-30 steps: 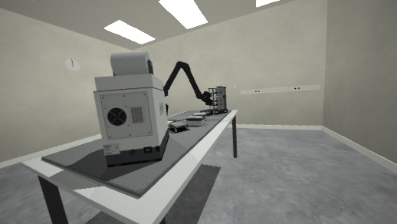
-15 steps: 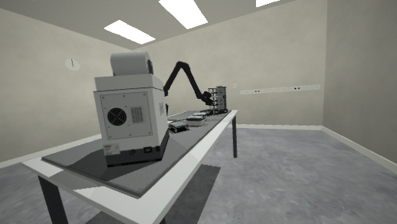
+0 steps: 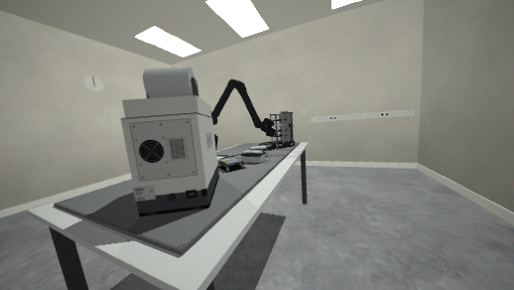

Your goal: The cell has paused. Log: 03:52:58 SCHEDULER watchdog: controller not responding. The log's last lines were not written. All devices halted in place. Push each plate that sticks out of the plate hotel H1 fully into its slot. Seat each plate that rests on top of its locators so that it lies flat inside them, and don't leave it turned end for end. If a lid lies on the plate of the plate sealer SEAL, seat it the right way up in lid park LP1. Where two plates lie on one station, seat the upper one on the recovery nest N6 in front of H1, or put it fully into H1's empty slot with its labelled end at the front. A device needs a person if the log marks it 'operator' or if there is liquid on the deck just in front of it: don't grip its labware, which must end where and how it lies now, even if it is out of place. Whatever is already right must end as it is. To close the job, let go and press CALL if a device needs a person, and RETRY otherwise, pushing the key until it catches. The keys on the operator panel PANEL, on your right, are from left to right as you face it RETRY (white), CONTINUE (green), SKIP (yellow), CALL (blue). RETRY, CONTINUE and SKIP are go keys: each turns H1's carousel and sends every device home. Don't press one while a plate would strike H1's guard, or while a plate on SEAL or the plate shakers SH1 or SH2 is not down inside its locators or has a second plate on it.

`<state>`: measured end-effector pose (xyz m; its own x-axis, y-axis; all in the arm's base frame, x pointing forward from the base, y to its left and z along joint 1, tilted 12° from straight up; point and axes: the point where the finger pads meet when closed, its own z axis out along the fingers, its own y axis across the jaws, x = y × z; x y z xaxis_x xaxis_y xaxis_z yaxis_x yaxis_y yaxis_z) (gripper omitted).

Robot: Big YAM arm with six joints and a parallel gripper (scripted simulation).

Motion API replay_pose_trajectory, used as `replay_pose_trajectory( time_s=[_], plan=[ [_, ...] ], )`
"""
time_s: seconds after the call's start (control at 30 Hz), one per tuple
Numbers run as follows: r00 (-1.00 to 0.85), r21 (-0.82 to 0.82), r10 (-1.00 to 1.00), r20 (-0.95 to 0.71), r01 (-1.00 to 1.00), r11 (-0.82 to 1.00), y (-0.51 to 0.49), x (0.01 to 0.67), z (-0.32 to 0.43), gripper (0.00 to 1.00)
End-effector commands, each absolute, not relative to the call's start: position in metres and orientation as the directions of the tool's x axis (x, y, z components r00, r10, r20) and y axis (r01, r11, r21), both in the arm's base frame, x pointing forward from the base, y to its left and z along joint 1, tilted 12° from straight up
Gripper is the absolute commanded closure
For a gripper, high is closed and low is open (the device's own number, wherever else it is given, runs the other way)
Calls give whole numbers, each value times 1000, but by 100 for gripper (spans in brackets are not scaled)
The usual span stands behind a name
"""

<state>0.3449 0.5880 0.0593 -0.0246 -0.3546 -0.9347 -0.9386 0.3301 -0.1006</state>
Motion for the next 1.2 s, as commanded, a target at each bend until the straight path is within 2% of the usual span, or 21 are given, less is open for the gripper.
replay_pose_trajectory(
  time_s=[0.0,1.1,1.17],
  plan=[
    [-23,-93,-334,-942,-941,326,611,347,69,100],
    [-23,-93,-334,-942,-941,326,609,346,68,100],
    [2,-104,-293,-956,-938,331,608,349,91,100]
  ],
)
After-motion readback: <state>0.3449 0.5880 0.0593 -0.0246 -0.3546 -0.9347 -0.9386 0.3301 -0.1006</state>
